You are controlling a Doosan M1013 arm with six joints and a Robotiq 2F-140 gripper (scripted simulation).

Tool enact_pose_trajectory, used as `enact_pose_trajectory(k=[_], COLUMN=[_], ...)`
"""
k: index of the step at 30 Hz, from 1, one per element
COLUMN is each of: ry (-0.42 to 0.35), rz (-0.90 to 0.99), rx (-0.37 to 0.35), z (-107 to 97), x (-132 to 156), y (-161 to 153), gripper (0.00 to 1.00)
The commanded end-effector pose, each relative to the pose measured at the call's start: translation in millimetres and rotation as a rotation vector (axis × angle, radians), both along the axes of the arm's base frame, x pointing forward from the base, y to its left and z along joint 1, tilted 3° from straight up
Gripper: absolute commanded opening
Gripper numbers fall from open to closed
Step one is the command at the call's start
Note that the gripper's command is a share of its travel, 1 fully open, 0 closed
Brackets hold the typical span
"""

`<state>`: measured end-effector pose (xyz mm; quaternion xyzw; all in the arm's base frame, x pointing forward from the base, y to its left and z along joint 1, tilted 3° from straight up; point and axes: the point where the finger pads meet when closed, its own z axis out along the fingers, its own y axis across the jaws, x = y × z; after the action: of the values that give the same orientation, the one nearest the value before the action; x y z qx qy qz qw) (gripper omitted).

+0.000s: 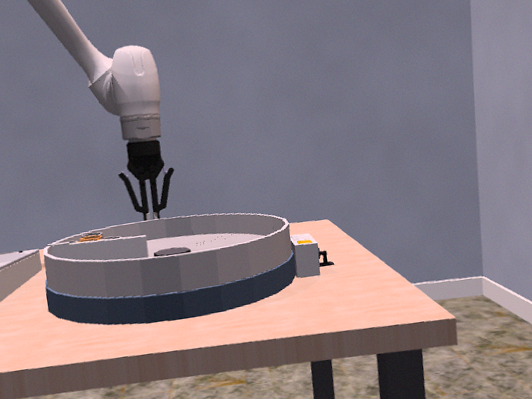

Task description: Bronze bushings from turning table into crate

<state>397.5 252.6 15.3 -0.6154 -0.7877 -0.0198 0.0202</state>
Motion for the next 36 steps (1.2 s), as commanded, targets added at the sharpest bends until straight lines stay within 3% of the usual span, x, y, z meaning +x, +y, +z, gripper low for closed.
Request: enact_pose_trajectory(k=[1,26,27,36], ry=[0.0,0.0,0.0,0.0], rz=[0.0,0.0,0.0,0.0], rx=[0.0,0.0,0.0,0.0], z=[0.1,0.1,0.1,0.1], x=[0.0,0.0,0.0,0.0], y=[0.0,0.0,0.0,0.0], gripper=[0.0,0.0,0.1,0.1])
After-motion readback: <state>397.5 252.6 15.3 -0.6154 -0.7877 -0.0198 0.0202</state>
